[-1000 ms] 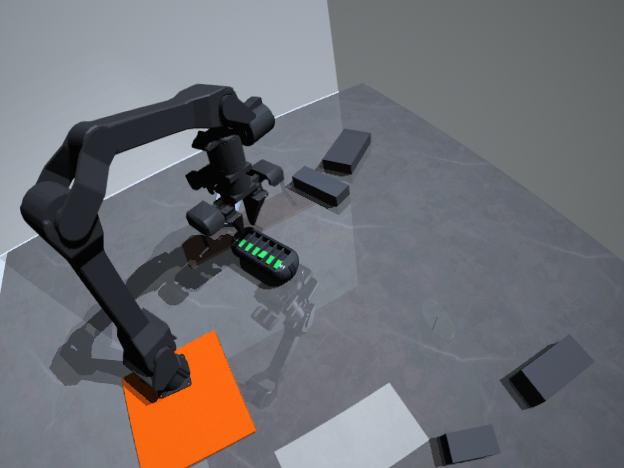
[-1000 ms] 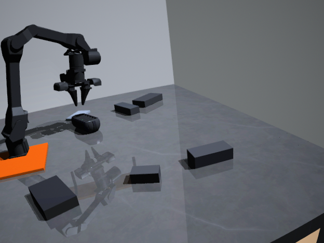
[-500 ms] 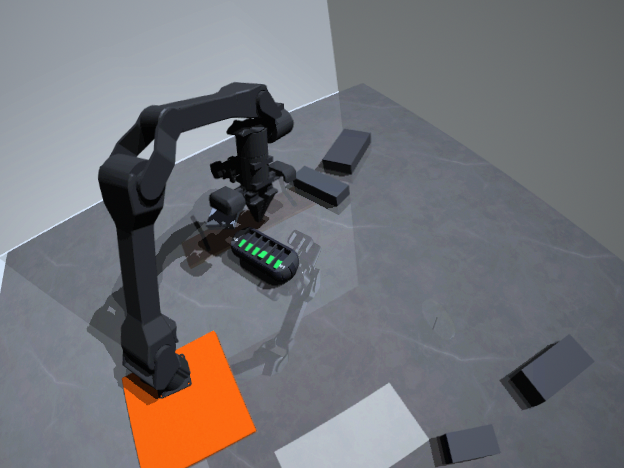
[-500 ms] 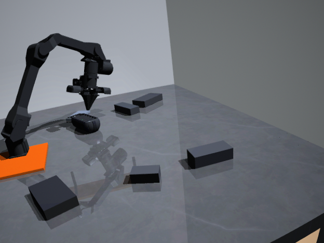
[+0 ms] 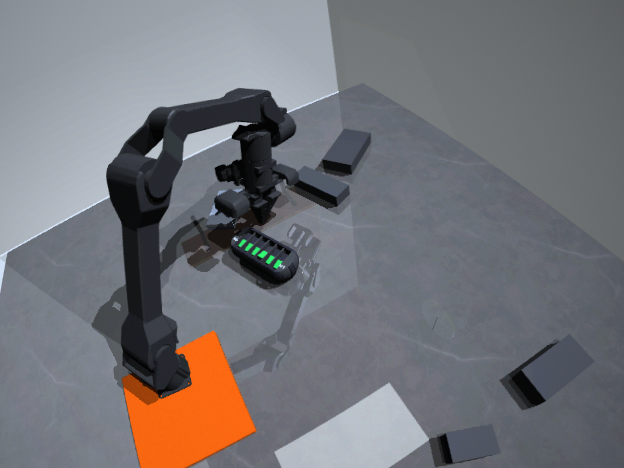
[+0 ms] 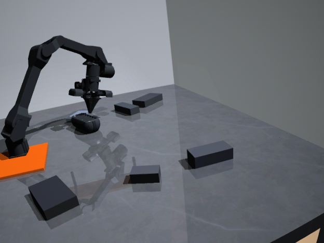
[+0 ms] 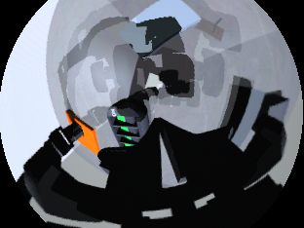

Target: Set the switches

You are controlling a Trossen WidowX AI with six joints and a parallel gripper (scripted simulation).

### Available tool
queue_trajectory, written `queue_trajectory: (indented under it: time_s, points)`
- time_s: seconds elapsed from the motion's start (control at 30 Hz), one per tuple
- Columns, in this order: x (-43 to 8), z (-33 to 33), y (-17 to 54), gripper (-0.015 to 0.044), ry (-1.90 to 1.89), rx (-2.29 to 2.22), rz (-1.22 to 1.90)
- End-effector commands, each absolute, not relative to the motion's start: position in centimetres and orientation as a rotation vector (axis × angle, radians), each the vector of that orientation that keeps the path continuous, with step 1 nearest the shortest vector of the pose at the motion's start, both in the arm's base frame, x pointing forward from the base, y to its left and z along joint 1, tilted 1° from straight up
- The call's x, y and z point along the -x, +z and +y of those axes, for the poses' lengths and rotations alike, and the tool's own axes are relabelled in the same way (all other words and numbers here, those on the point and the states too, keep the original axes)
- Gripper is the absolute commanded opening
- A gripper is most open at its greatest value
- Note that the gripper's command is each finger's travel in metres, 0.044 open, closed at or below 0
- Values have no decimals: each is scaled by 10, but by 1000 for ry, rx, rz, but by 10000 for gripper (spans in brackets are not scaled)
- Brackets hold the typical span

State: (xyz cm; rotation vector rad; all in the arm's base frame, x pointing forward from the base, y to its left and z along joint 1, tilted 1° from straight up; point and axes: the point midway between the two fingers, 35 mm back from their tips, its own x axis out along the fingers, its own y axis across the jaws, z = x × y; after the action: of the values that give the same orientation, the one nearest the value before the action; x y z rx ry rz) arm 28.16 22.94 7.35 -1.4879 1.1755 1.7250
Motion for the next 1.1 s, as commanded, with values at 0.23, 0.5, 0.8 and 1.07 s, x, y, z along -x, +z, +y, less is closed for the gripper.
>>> queue_trajectory:
  time_s: [0.23,0.5,0.8,1.07]
  points:
    - [-281,229,54,0,1728,1480,1186]
    - [-281,229,41,0,1728,1480,1186]
    - [-280,229,37,0,1728,1480,1186]
    - [-277,227,37,0,1728,1480,1186]
